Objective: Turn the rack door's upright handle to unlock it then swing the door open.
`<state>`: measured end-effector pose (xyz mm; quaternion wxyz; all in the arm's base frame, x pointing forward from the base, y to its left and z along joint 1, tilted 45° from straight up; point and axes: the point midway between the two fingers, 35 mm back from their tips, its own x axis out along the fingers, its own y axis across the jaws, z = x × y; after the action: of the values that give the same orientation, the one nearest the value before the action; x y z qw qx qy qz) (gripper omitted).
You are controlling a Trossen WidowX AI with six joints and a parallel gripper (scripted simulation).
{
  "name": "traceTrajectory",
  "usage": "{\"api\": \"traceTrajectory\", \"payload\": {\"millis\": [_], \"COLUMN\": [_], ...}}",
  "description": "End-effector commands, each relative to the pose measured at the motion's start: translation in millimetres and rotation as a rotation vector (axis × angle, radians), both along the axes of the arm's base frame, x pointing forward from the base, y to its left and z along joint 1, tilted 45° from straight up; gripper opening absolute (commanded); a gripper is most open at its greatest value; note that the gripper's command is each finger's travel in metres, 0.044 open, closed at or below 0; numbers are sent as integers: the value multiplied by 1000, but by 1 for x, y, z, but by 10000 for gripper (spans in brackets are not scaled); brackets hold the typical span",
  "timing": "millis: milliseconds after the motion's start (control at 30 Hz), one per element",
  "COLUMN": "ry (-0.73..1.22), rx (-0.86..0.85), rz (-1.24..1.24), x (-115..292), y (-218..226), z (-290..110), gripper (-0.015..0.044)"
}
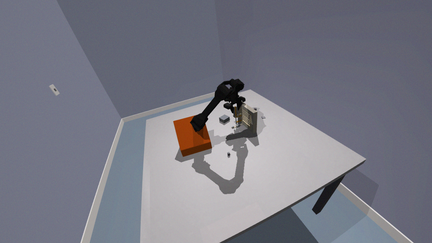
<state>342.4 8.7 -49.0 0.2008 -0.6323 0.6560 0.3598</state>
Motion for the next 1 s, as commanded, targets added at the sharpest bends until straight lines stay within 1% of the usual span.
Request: {"api": "traceTrajectory", "payload": {"millis": [0, 967], "ry": [-126, -1113], "rx": [-26, -197], "rz": [-131, -1162], "x": [0, 0], "y": [-2, -2], "z": [0, 0], "gripper": [281, 281]}}
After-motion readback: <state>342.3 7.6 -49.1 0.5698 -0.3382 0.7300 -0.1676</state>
